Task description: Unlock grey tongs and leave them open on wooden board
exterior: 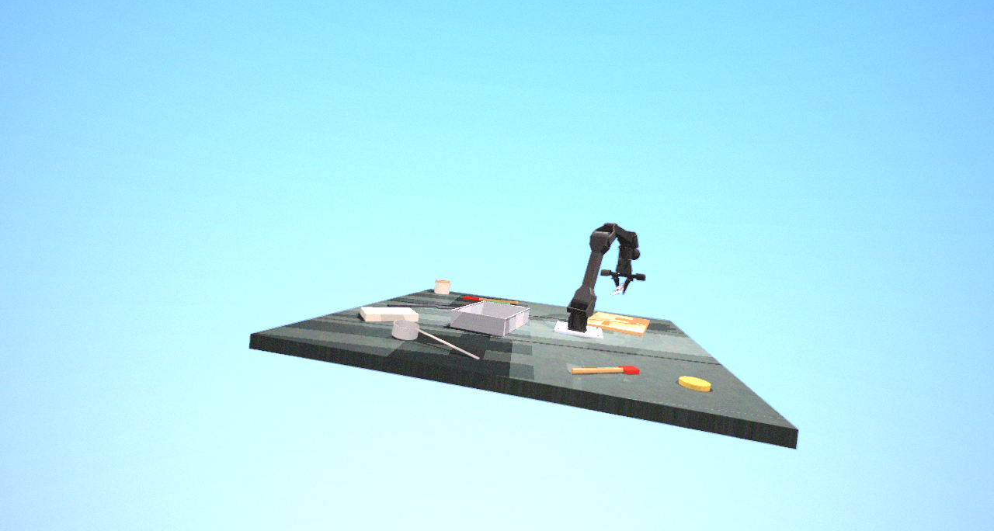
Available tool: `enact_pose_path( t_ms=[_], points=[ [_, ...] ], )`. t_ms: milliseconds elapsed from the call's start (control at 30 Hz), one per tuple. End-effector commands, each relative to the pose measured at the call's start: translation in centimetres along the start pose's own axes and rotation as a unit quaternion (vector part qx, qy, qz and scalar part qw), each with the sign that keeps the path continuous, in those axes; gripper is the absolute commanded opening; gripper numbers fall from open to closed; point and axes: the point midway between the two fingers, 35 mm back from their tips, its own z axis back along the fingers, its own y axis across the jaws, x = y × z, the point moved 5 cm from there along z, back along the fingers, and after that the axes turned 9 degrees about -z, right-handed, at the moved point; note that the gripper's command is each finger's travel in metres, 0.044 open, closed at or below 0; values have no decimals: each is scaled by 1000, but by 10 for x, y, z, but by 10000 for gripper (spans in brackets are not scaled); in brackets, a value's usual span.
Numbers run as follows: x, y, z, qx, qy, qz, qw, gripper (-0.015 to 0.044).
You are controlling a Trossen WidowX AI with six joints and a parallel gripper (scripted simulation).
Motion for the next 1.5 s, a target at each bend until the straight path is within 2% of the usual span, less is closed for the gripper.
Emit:
enact_pose_path(
  t_ms=[0, 1467],
  points=[
    [1, -1, -6, -2, 0, 2, 1000, -150],
    [-1, -1, -78, -1, 0, 2, 1000, -150]
  ],
)
